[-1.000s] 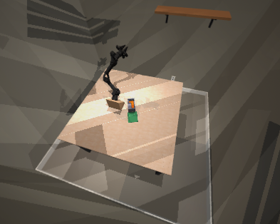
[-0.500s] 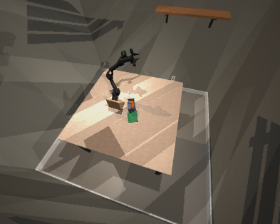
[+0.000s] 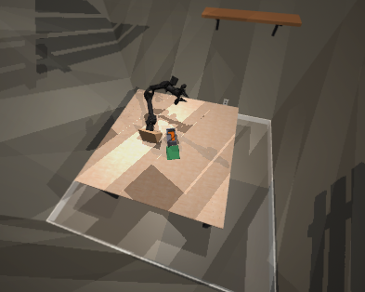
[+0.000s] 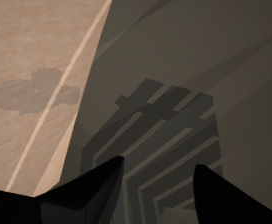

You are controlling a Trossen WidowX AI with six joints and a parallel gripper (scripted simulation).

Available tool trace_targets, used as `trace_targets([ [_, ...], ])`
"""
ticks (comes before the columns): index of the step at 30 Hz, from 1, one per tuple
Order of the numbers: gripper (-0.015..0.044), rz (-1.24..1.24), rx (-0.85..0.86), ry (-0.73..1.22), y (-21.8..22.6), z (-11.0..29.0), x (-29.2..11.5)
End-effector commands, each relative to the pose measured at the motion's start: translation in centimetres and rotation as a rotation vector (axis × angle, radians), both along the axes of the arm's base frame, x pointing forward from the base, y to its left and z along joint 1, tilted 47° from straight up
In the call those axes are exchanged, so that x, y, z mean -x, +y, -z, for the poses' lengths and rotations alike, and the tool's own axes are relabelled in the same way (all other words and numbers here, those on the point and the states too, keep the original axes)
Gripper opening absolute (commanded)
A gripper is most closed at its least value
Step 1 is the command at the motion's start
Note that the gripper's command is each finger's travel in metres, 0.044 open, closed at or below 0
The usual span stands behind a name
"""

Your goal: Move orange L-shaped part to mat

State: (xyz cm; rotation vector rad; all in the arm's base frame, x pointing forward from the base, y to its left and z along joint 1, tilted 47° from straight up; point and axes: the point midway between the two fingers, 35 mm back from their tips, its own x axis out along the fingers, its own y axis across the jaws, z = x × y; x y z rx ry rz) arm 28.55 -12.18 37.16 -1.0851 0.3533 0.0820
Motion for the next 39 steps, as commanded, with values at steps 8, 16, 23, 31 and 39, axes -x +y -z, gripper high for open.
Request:
trace_targets([
  [8,0.0180,0.041,-0.679,0.694,0.6,18.6,2.5],
  [16,0.0180,0.118,-1.280,1.201,5.2,24.4,8.3],
  [23,0.0180,0.120,-1.293,1.211,5.3,24.4,8.4],
  [31,0.0180,0.120,-1.293,1.211,5.3,24.4,8.4],
  [39,0.0180,0.122,-1.291,1.209,9.0,28.1,7.4],
])
